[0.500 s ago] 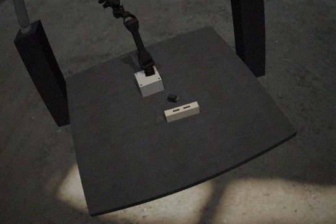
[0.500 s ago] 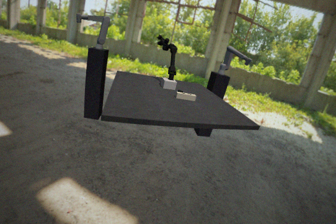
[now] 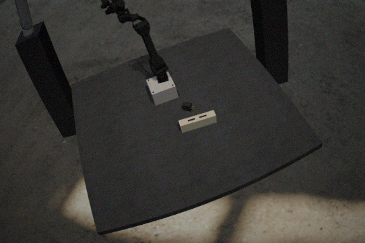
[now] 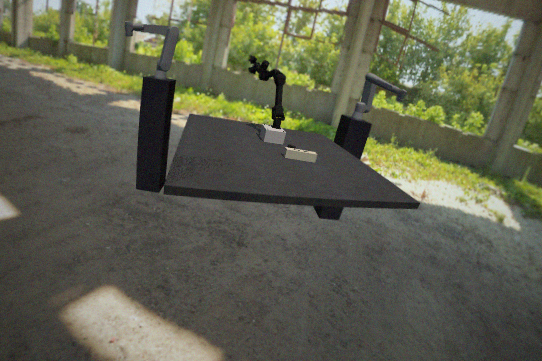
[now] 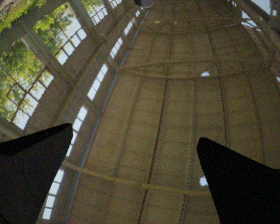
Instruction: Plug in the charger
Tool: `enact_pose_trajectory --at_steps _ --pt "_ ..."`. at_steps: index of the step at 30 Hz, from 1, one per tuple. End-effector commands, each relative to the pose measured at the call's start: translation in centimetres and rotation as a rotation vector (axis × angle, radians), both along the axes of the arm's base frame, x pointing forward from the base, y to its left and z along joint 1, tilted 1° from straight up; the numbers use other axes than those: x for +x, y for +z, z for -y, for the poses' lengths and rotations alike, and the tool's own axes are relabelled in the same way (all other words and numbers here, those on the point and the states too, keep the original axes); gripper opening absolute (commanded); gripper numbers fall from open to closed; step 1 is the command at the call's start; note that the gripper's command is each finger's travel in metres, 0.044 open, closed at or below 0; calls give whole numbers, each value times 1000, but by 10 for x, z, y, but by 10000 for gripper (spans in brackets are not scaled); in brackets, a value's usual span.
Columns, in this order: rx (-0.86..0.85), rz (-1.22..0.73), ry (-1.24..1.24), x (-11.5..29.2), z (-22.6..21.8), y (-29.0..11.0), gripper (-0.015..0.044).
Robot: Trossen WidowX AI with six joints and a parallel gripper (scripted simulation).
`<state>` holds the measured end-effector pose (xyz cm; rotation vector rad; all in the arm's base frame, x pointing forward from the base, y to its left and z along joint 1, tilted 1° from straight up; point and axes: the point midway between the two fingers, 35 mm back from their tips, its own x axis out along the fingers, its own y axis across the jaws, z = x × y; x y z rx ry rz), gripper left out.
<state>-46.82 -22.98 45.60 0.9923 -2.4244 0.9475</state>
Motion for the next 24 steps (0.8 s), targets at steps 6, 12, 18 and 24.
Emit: enact_pose_trajectory --at_steps 6,12,18,24 --pt "-14 110 150 26 54 -18 440" --pt "-18 184 237 44 87 -30 440" --pt "-20 251 329 68 119 -42 440" --pt "-21 312 429 96 148 -51 440"
